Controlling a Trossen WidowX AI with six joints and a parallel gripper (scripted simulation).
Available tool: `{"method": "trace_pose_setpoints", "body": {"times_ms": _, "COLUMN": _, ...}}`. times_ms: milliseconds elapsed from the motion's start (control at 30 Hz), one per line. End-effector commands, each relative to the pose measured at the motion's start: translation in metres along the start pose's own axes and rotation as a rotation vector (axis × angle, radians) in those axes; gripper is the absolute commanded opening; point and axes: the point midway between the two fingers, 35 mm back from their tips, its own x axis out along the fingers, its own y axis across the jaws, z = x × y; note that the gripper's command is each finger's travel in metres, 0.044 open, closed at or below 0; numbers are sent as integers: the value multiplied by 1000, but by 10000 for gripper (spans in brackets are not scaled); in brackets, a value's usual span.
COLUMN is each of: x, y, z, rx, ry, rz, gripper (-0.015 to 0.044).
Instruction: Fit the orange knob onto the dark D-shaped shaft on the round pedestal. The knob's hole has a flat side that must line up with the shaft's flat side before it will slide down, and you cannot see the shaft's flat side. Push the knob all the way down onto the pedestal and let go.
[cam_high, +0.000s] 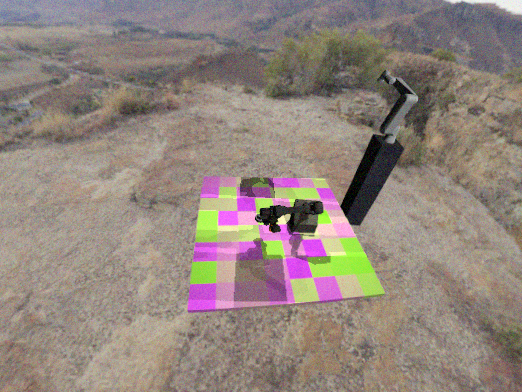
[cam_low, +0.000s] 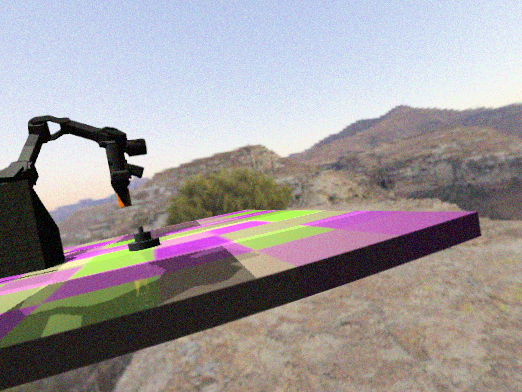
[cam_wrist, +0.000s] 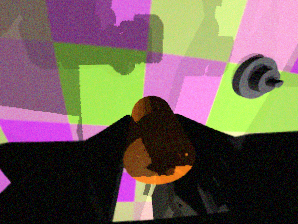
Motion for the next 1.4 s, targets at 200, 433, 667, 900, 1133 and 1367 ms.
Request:
{"method": "trace_pose_setpoints", "body": {"times_ms": 200, "x": -13, "y": -4, "z": 0, "rx": -4, "ry": -3, "rz": 6, "gripper": 0}}
{"method": "trace_pose_setpoints", "body": {"times_ms": 433, "x": -8, "y": -24, "z": 9, "rx": 1, "ry": -3, "rz": -3, "gripper": 0}}
{"method": "trace_pose_setpoints", "body": {"times_ms": 667, "x": -4, "y": -44, "z": 16, "rx": 0, "ry": -2, "rz": -7, "gripper": 0}}
{"method": "trace_pose_setpoints", "body": {"times_ms": 900, "x": 1, "y": -64, "z": 22, "rx": -1, "ry": -2, "rz": -10, "gripper": 0}}
{"method": "trace_pose_setpoints", "body": {"times_ms": 1133, "x": 6, "y": -86, "z": 27, "rx": -2, "ry": -1, "rz": -12, "gripper": 0}}
{"method": "trace_pose_setpoints", "body": {"times_ms": 1367, "x": 10, "y": -107, "z": 30, "rx": -3, "ry": -1, "rz": -13, "gripper": 0}}
